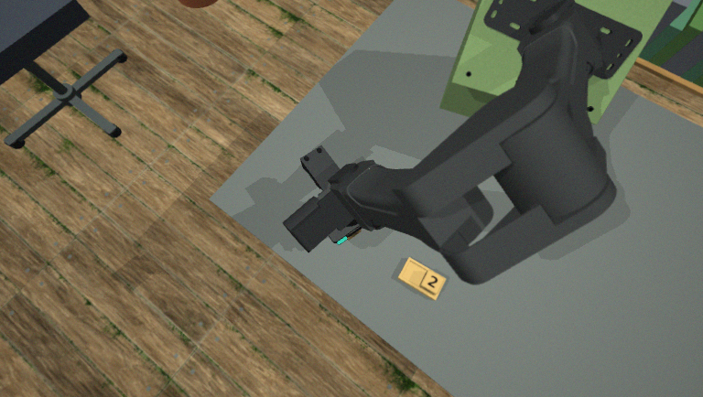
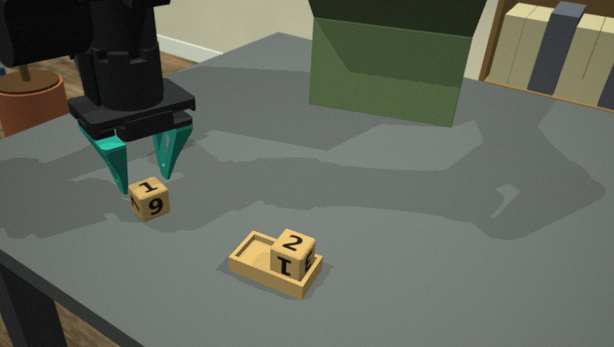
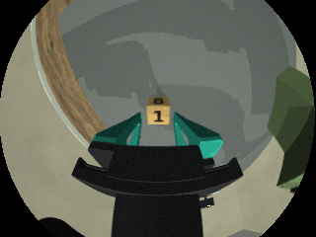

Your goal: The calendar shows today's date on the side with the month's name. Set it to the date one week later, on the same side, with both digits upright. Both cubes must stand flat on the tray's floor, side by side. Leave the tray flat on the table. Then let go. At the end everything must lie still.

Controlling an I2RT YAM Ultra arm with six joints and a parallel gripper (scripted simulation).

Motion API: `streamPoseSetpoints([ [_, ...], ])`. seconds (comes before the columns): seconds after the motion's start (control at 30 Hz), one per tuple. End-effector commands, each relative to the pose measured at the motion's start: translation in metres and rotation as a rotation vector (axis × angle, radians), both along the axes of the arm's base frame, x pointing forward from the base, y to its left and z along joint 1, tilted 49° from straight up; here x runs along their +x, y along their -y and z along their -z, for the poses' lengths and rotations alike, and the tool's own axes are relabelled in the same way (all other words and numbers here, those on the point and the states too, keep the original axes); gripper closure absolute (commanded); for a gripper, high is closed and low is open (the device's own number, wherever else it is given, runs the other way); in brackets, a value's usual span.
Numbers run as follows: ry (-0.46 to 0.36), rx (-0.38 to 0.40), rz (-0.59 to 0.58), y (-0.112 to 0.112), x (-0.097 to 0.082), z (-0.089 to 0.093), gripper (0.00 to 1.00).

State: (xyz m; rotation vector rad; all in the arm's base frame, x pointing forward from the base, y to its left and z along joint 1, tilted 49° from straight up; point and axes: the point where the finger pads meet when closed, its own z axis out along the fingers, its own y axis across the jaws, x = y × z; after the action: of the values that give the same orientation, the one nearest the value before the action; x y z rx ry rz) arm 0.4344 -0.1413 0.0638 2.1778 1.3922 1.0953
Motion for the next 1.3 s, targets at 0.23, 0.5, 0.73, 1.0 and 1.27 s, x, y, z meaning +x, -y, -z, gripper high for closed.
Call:
streamPoseSetpoints([
  [0.23,0.002,-0.005,0.008,0.001,0.012,0.009,0.53],
  [0.5,0.002,-0.005,0.008,0.0,0.017,0.014,0.53],
  [0.73,0.002,-0.005,0.008,0.0,0.017,0.014,0.53],
  [1.0,0.002,-0.005,0.008,0.0,0.017,0.014,0.53],
  [1.27,0.002,-0.005,0.008,0.0,0.017,0.014,0.53],
])
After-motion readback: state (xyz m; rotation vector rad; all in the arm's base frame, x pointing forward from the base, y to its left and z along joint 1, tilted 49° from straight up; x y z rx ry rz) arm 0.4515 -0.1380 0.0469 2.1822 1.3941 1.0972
